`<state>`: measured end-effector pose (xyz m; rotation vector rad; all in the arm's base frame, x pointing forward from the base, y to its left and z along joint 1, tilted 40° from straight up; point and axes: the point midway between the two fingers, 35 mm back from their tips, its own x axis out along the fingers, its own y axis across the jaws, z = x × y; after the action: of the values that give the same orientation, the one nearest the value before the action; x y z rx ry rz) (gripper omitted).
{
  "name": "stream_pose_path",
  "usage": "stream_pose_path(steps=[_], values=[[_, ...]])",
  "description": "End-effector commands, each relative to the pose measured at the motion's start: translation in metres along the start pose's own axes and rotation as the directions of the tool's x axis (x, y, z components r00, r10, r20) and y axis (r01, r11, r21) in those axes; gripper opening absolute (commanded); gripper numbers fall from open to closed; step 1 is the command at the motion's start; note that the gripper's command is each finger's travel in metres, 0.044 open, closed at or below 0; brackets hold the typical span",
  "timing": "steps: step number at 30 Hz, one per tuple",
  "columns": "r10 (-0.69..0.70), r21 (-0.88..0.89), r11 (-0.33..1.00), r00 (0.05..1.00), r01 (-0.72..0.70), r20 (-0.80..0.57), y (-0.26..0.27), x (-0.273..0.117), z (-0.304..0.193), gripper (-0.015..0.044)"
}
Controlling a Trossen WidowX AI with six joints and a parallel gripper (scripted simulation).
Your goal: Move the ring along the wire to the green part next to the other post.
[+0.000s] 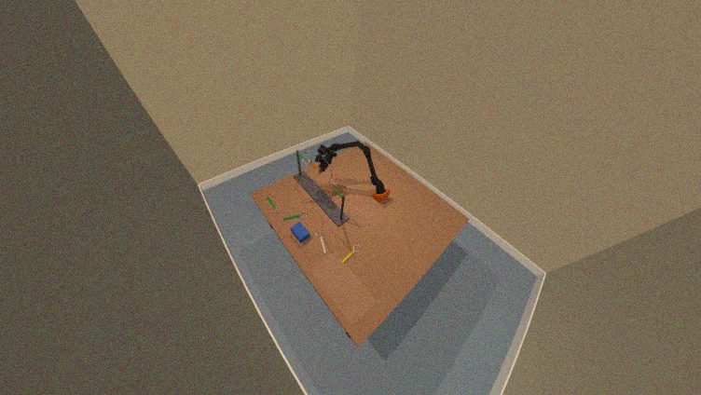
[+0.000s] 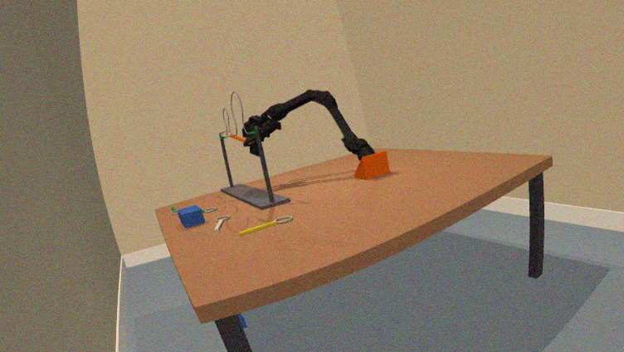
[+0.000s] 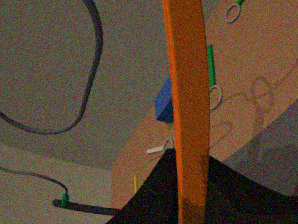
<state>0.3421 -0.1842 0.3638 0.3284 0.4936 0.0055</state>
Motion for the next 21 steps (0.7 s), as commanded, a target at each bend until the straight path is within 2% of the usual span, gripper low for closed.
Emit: stream_pose_path(steps=[1,21], values=[[0.035,0.05,0.998,0.999,-0.035,0.006,0.014,-0.003,0.001,-0.015],[0.142,0.25,0.958,0.99,-0.143,0.023,0.048,-0.007,0.006,-0.015]])
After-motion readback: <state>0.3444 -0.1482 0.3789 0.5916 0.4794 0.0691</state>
